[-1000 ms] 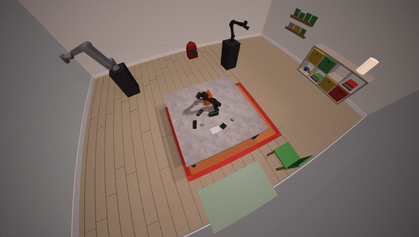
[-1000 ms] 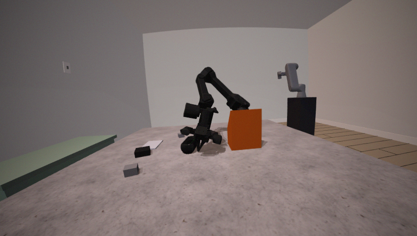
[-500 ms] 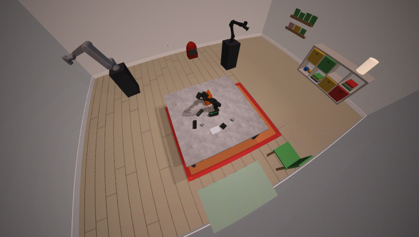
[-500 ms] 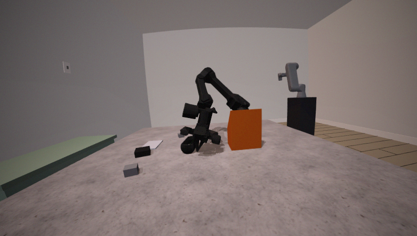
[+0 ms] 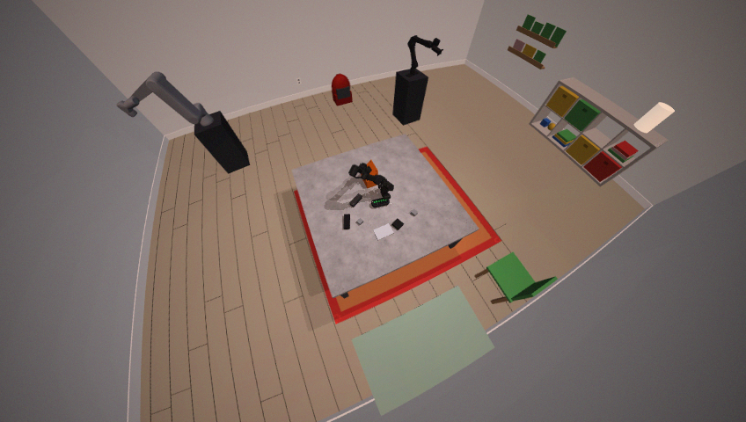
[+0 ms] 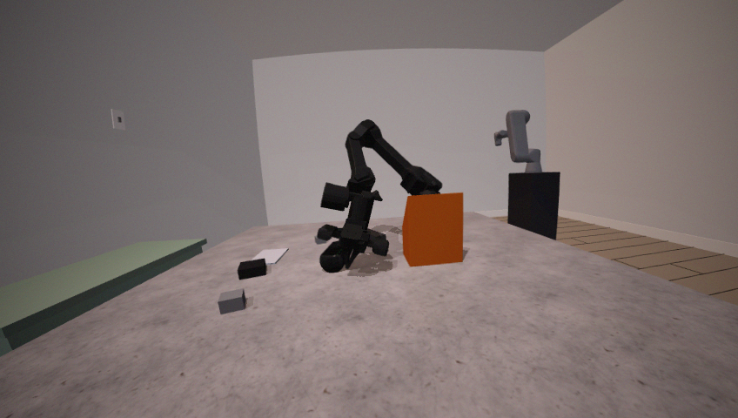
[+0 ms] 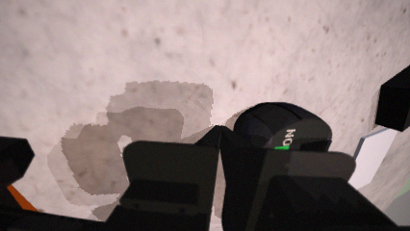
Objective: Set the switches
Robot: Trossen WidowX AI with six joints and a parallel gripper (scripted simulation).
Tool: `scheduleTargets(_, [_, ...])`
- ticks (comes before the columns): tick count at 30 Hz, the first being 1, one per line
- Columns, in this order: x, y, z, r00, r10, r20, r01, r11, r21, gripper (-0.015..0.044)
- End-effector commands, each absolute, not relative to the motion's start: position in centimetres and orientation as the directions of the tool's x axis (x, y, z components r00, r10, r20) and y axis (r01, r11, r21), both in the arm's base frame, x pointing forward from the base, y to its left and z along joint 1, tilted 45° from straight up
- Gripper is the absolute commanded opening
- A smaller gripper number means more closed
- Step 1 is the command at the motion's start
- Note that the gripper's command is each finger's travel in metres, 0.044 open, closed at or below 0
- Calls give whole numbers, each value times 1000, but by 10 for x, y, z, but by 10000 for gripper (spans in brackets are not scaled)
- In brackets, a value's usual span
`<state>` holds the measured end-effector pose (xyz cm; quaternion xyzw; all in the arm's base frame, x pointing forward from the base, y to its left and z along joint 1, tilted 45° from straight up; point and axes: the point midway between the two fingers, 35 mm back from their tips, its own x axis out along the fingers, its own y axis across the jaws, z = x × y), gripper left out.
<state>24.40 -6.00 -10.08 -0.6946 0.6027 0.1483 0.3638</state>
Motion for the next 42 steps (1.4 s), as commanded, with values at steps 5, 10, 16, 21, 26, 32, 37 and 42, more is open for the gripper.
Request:
scheduleTargets(5, [252,-61,-100,232,-731,-642,-944,-10,-329,0])
scheduleTargets(10, [258,-62,-99,232,-731,-642,-944,-10,-329,0])
scheduleTargets(16, [266,-63,-98,232,-731,-642,-944,-10,-329,0])
scheduleTargets(21, [272,-65,-97,232,-731,-642,-944,-10,-330,0])
scheduleTargets(26, [278,-66,-97,232,-731,-642,-944,-10,-330,0])
scheduleTargets(32, [286,-68,-95,232,-731,-642,-944,-10,-330,0])
scheduleTargets(37, [292,-70,-94,233,-731,-641,-944,-10,-330,0])
scheduleTargets(42, [299,-71,-93,233,-731,-641,-944,-11,-331,0])
